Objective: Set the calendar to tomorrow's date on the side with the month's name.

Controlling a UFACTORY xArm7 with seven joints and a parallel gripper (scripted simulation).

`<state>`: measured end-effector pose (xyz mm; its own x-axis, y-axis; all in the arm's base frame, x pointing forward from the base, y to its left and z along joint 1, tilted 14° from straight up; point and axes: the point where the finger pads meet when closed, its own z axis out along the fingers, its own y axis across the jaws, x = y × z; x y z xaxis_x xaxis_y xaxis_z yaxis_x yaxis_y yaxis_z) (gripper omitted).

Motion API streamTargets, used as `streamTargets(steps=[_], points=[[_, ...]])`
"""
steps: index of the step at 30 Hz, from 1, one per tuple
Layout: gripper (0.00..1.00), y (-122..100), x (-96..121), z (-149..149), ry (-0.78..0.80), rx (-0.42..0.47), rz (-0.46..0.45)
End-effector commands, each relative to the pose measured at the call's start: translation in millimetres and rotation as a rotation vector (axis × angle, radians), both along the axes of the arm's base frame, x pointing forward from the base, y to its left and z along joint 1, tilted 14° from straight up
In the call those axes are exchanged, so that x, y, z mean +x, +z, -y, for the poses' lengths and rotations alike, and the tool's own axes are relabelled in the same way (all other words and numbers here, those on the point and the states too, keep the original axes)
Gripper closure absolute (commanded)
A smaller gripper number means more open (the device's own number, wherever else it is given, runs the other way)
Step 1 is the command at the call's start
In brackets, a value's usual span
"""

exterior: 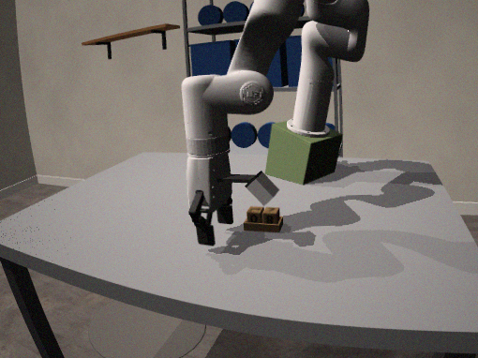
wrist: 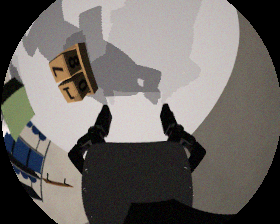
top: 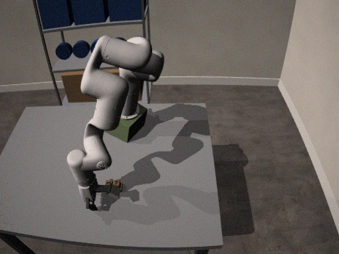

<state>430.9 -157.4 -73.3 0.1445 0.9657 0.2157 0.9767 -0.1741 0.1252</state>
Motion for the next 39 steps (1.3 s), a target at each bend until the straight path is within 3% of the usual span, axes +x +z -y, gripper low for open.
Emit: streamTargets(steps=[1,33,39], points=[[0.0,1.3,1.1,1.3,-0.001,-0.002,0.003],[0.0,1.3,1.1,1.3,-0.001,-0.002,0.003],[0.0,10.7,-0.5,3.2,-0.001,-0.002,0.003]])
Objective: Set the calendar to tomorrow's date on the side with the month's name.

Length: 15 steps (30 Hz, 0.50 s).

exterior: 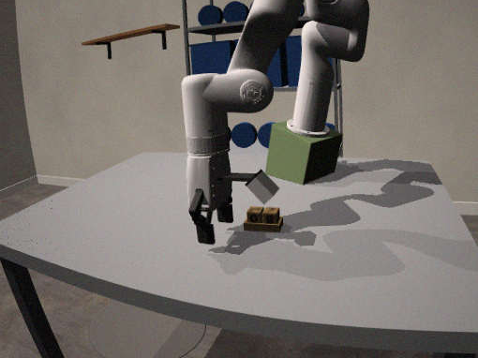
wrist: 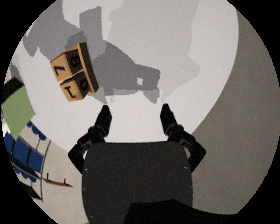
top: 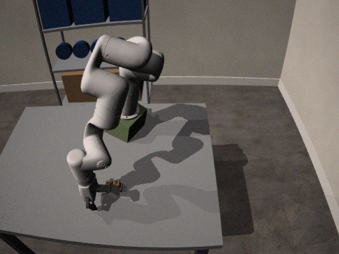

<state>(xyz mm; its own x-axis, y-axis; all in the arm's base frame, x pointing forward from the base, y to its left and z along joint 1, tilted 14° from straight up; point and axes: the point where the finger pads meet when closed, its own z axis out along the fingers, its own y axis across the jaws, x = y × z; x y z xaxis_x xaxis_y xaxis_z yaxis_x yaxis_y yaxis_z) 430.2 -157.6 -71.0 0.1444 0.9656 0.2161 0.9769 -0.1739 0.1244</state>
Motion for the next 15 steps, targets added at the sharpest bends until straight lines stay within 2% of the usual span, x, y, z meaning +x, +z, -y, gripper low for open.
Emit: streamTargets(steps=[1,6,15], points=[[0.0,11.6,-0.3,3.6,-0.002,-0.003,0.004],[0.0,27.9,-3.0,6.8,-0.002,-0.003,0.004],[0.0,34.2,-4.1,8.0,-0.003,-0.002,0.003]])
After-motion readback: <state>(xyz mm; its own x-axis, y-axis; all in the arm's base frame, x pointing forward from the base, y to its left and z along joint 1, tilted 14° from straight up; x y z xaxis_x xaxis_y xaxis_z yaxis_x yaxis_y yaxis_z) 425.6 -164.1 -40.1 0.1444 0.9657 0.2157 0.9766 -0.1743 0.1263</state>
